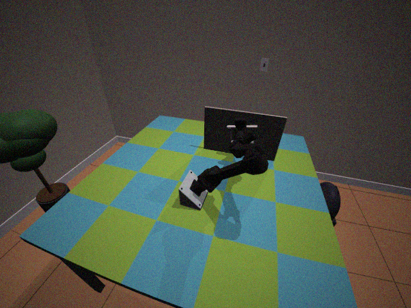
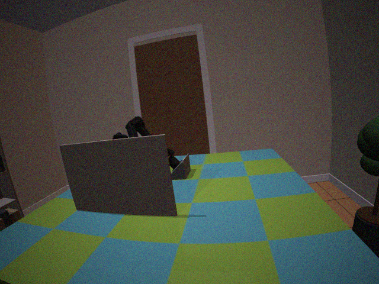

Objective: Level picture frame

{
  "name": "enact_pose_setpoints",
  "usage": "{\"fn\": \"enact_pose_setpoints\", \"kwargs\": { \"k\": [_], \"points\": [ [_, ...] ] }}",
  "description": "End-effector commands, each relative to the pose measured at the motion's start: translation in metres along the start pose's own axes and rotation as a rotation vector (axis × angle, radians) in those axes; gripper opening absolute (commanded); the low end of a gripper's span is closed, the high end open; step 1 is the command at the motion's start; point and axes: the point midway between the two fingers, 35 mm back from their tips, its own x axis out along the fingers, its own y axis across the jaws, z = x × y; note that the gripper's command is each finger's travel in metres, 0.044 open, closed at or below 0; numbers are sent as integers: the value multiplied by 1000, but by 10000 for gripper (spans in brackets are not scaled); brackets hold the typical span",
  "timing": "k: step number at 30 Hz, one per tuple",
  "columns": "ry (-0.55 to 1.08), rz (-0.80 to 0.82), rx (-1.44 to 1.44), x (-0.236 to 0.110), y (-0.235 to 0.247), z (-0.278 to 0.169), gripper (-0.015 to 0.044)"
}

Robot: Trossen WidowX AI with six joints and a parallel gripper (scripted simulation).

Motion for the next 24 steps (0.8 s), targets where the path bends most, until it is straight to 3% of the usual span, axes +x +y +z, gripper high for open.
{"fn": "enact_pose_setpoints", "kwargs": {
  "k": [1,12,18,24],
  "points": [
    [-4,-2,5,0,0,1,260],
    [-4,-2,5,0,0,1,260],
    [-4,-2,5,0,0,1,103],
    [-4,-2,5,0,0,1,62]
  ]
}}
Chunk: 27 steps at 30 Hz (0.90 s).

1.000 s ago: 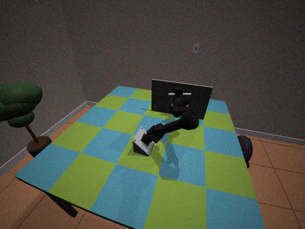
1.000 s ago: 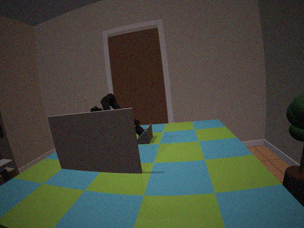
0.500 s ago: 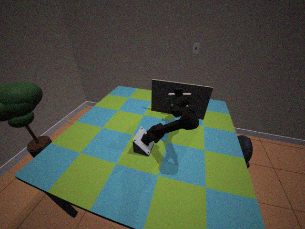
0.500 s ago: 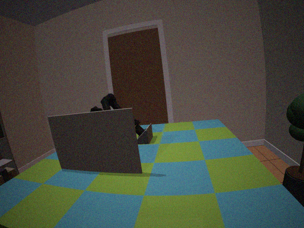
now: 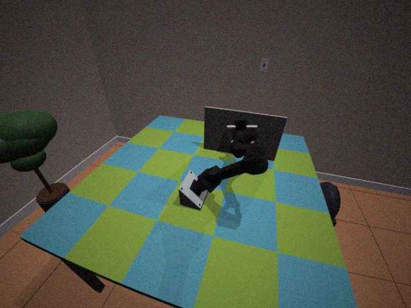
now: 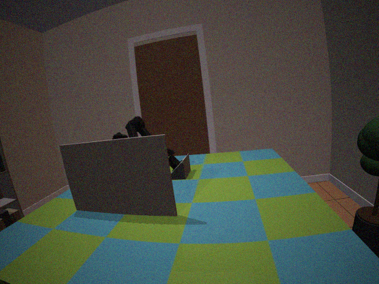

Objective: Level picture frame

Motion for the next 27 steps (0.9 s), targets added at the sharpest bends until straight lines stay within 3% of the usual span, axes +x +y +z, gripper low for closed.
{"fn": "enact_pose_setpoints", "kwargs": {
  "k": [1,4,27],
  "points": [
    [-3,-3,5,0,0,1,56],
    [-3,-3,5,0,0,1,0],
    [-3,-3,5,0,5,0,0]
  ]
}}
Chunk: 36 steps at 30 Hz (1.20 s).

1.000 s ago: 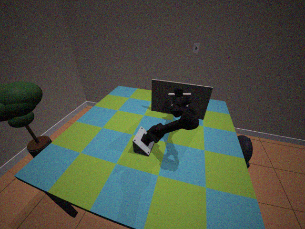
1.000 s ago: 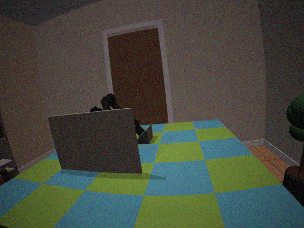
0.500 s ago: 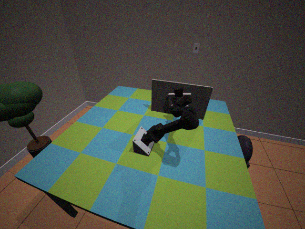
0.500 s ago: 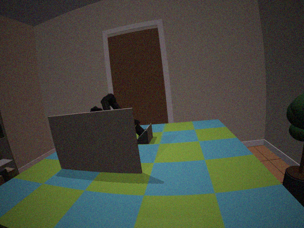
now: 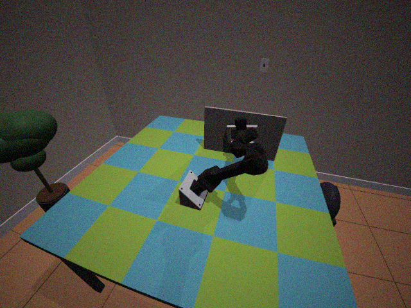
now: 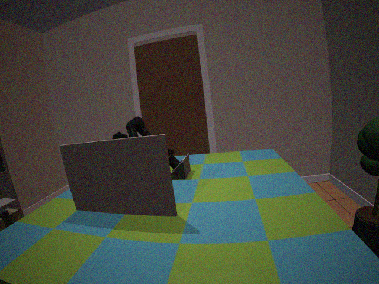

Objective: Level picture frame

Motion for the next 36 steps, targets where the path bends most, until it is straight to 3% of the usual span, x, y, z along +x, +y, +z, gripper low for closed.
{"fn": "enact_pose_setpoints", "kwargs": {
  "k": [1,36],
  "points": [
    [1,8,5,0,4,0,0],
    [1,8,5,0,7,0,0]
  ]
}}
